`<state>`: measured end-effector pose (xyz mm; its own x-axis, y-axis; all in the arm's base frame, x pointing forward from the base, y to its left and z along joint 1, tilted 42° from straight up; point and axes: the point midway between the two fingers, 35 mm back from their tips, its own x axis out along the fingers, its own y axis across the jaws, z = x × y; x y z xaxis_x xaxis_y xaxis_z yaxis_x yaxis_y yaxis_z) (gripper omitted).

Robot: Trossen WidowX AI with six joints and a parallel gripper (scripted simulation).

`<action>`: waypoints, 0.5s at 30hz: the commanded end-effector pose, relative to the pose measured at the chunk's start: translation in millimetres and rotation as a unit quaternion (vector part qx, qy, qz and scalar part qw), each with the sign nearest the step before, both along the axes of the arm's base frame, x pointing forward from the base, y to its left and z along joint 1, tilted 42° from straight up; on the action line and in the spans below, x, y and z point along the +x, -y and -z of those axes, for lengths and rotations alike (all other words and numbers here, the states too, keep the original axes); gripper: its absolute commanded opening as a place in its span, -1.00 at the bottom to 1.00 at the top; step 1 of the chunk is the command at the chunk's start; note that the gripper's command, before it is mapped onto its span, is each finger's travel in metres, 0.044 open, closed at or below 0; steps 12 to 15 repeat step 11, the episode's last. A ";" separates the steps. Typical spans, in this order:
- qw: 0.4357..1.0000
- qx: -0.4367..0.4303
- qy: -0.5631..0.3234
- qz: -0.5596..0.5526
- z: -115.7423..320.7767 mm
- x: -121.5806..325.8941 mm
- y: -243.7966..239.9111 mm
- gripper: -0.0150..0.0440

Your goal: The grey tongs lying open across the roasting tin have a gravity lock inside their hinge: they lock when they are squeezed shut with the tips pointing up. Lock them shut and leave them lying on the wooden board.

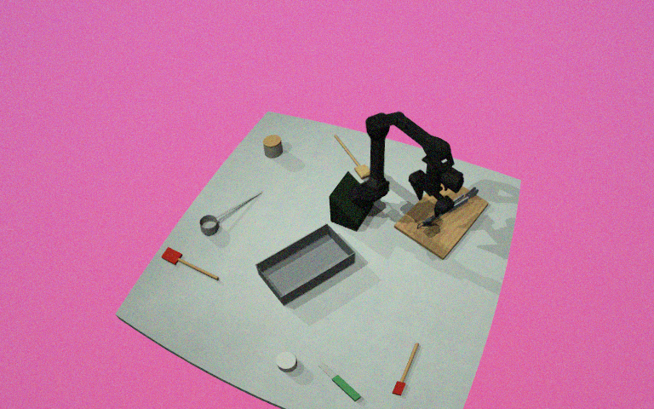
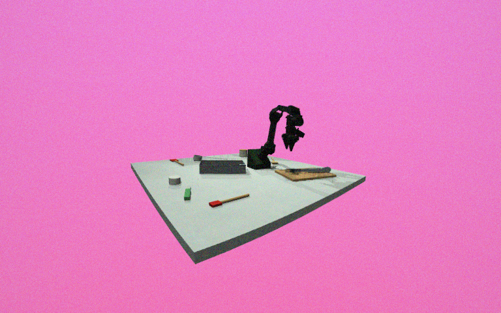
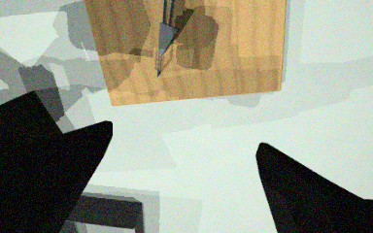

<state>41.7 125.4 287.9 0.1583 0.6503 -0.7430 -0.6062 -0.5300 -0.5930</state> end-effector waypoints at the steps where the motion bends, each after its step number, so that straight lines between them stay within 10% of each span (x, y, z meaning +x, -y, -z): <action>1: 1.000 0.000 0.008 0.000 -16.6 -5.2 11.3 1.00; 15: 1.000 -0.003 0.011 0.002 -24.7 -8.3 18.5 1.00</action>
